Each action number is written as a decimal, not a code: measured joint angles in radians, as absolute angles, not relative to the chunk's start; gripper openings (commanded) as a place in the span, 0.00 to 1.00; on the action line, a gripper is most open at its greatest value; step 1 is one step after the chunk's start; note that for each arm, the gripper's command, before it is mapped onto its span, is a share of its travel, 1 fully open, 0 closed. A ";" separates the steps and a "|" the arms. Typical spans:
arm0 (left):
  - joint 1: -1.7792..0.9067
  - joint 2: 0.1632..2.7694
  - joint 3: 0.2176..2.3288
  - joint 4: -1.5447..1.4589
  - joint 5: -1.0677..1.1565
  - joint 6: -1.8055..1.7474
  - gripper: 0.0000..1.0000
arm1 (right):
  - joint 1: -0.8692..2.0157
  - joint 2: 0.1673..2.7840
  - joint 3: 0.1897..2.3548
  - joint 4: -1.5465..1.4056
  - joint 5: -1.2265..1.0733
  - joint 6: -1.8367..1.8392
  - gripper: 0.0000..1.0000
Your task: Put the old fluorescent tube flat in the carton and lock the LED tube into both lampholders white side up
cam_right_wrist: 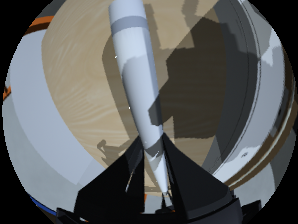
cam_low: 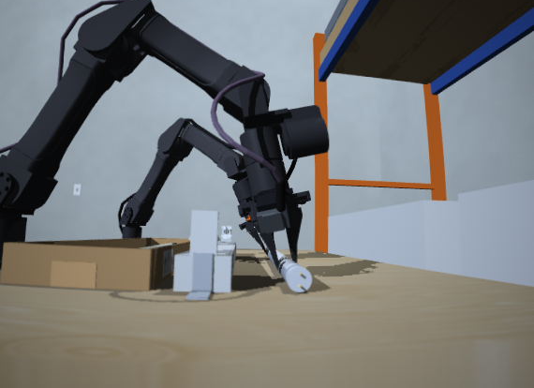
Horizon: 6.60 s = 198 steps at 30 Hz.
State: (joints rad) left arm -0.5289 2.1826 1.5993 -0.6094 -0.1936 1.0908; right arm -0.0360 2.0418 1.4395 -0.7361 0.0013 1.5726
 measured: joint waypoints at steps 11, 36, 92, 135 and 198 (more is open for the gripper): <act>-0.529 2.181 1.599 -0.609 -0.195 1.091 0.49 | -0.036 2.041 1.438 -0.738 0.003 1.573 0.11; -0.552 2.062 1.605 -0.716 -0.203 1.072 0.49 | -0.036 2.041 1.438 -0.738 0.003 1.573 0.11; -0.627 2.256 1.916 -0.957 -0.198 0.985 0.49 | -0.036 2.041 1.438 -0.738 0.003 1.573 0.11; -0.612 2.348 1.905 -0.831 -0.191 1.002 0.11 | -0.036 2.041 1.438 -0.738 0.003 1.573 0.11; -0.612 2.347 1.905 -0.830 -0.190 1.002 0.11 | -0.028 1.950 1.506 -0.900 0.007 1.583 0.49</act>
